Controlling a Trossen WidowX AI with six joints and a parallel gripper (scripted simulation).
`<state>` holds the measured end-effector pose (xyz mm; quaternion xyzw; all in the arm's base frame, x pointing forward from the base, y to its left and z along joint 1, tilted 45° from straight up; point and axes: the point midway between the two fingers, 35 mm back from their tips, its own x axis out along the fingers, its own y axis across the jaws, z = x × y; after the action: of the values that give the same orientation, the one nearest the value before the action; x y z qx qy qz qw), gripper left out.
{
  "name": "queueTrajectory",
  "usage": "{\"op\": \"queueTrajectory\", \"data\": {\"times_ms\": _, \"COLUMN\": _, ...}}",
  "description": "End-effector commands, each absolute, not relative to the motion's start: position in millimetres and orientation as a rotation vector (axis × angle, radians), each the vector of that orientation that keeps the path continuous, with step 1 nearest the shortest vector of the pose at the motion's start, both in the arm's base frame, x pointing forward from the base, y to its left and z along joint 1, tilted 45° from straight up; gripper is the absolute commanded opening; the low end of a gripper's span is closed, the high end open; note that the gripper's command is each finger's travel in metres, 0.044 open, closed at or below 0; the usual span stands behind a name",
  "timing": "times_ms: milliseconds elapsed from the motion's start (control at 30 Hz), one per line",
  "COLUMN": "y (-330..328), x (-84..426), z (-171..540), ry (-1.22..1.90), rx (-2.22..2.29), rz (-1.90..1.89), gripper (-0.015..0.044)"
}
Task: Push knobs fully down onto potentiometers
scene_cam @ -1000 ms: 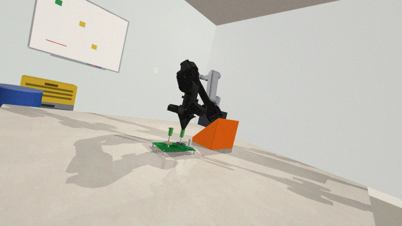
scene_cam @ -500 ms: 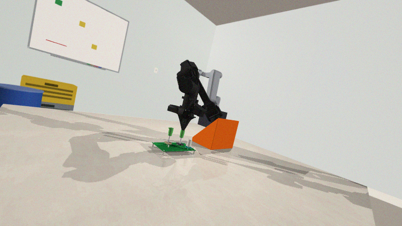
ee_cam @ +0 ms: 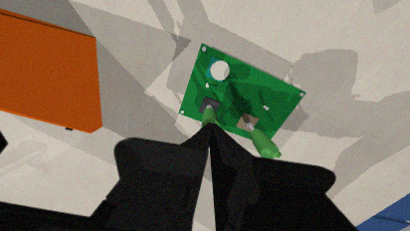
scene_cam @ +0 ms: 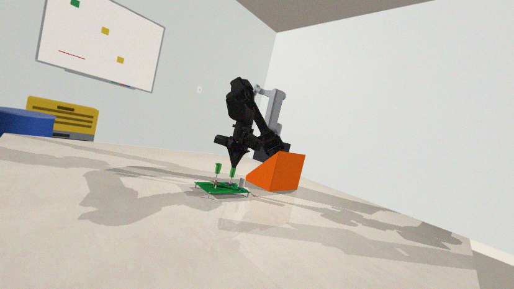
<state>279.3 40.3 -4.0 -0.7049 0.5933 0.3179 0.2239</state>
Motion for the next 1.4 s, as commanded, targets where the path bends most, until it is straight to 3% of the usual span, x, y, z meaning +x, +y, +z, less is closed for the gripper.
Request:
{"op": "queueTrajectory", "data": {"times_ms": 0, "y": 32.1, "x": 281.4, "z": -10.8, "ry": 1.655, "rx": -1.926, "rz": 0.868, "gripper": 0.0000}}
{"op": "queueTrajectory", "data": {"times_ms": 1367, "y": 23.3, "x": 282.4, "z": -19.7, "ry": 1.656, "rx": -1.926, "rz": 0.867, "gripper": 0.0000}}
